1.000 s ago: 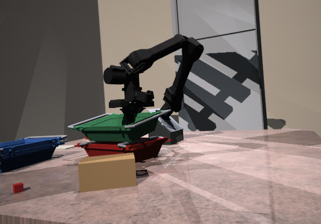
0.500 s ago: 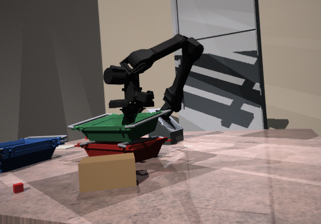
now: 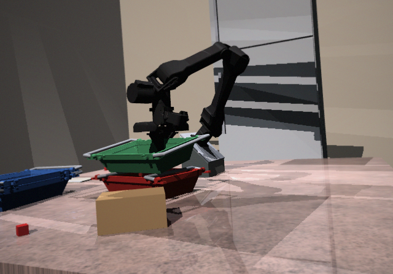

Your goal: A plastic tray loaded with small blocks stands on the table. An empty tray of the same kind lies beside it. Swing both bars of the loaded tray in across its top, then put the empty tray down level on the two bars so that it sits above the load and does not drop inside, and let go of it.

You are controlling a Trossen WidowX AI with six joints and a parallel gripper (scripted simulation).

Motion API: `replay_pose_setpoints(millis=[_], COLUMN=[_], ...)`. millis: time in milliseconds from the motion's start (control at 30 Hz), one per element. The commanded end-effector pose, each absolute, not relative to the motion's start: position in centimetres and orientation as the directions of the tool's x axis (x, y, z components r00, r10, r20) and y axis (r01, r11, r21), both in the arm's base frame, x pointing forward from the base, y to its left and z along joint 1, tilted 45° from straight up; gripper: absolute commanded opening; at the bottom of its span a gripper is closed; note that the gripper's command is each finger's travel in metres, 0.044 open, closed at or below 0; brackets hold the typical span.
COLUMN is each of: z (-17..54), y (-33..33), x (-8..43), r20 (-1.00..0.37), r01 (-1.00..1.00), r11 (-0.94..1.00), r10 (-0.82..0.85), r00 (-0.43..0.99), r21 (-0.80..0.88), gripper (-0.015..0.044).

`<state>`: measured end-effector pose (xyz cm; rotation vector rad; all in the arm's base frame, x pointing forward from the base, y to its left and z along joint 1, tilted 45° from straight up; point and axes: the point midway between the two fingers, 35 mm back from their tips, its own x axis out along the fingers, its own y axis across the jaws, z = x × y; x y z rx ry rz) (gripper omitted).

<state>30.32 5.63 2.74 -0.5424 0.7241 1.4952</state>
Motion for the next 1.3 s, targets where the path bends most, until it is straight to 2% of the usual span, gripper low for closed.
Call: replay_pose_setpoints(millis=[0, 1267], z=[2.6, 2.1], y=[6.3, 6.8], x=[29.9, 29.5], r20=[-0.716, -0.715], r01=[-0.992, -0.992], r11=[0.01, 0.01], r10=[0.693, 0.694], r00=[-0.085, -0.085], r21=[0.128, 0.128], gripper=[0.0, 0.0])
